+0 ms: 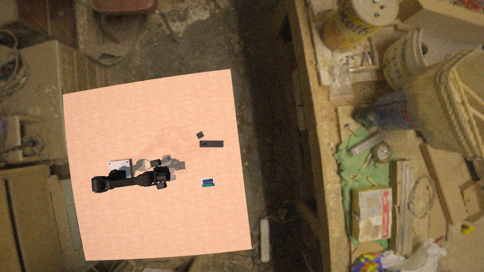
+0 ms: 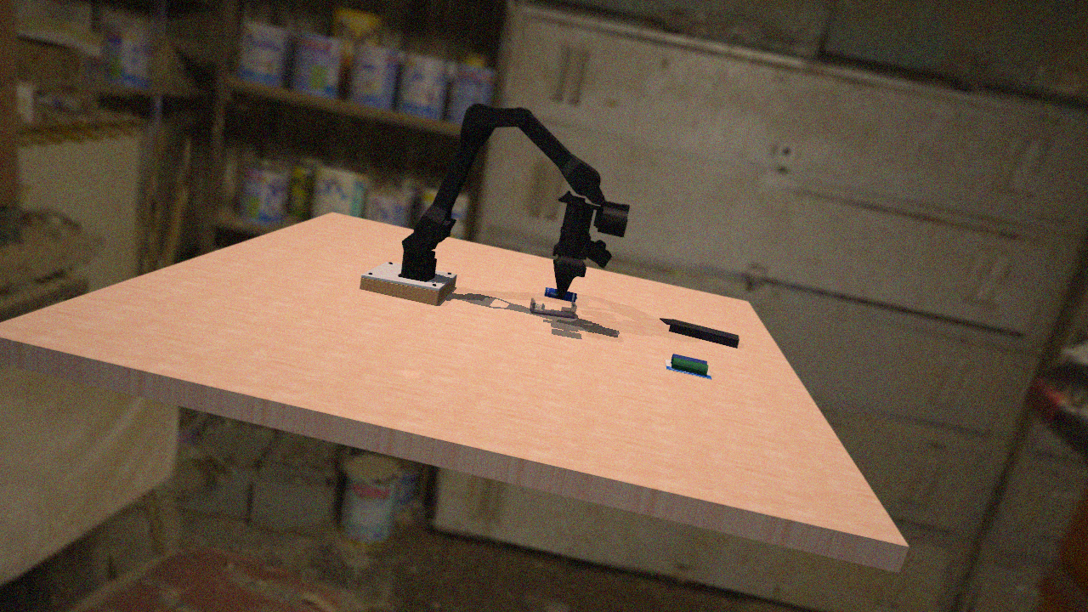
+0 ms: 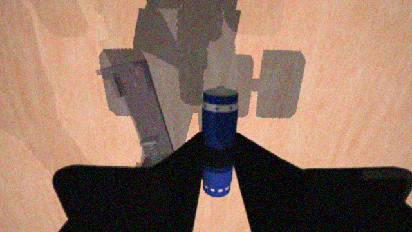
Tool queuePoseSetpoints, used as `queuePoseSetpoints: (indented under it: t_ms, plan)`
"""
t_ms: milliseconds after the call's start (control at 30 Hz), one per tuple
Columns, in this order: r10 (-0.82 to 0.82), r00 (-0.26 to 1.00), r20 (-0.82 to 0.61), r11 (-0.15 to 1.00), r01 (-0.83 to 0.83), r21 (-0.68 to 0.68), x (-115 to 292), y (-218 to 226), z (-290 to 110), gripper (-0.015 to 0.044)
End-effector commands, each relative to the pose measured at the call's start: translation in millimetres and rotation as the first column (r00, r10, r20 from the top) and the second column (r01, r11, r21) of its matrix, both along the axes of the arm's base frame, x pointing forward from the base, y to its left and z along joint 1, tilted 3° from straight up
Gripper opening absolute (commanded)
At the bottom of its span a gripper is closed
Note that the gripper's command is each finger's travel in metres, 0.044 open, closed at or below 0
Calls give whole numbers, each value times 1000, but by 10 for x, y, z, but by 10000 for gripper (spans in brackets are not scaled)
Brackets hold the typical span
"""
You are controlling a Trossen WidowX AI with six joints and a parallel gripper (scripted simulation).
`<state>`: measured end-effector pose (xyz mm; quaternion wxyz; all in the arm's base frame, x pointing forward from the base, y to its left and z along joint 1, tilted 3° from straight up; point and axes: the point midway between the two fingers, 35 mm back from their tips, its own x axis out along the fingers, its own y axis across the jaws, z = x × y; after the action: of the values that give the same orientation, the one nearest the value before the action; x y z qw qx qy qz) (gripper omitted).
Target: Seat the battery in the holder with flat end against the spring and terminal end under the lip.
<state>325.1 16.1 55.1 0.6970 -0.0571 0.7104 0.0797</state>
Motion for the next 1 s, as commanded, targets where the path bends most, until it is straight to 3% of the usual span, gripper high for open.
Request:
queuePoseSetpoints:
  t_ms: [0, 200, 967]
  plan:
    - [99, 995, 17, 995, -99, 7, -48, 331, 131, 62]
    - [203, 979, 24, 979, -203, 8, -164, 673, 233, 62]
    - [181, 957, 226, 980, -195, 42, -118, 696, -102, 62]
